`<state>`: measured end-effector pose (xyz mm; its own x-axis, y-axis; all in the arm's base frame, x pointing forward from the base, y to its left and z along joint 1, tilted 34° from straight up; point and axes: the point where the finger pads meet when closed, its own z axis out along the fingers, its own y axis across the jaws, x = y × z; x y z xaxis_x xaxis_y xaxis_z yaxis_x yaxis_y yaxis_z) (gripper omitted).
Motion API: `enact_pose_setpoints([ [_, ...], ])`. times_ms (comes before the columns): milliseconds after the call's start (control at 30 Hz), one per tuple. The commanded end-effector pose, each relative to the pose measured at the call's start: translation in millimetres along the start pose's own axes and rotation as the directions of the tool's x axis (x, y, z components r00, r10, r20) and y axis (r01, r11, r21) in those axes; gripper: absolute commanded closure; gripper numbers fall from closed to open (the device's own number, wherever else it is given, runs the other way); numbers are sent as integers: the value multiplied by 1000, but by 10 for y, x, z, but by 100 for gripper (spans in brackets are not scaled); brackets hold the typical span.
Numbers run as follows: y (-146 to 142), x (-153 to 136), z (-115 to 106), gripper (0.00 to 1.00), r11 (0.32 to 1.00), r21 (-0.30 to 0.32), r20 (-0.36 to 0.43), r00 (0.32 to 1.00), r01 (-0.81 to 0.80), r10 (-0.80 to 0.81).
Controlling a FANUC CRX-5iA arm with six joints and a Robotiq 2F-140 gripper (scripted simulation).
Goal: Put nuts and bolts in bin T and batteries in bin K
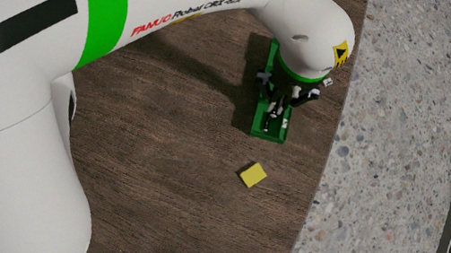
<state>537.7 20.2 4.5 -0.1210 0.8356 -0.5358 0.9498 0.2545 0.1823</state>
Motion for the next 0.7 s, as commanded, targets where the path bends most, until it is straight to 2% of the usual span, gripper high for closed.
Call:
enact_pose_setpoints([
  [0, -41, -224, -5, 85, 1000, -1, -1, 1000, 1, -1],
  [500, -38, -211, -5, 85, 1000, -1, -1, 1000, 1, -1],
  [667, -38, -211, 55, 85, 1000, -1, -1, 1000, 1, -1],
])
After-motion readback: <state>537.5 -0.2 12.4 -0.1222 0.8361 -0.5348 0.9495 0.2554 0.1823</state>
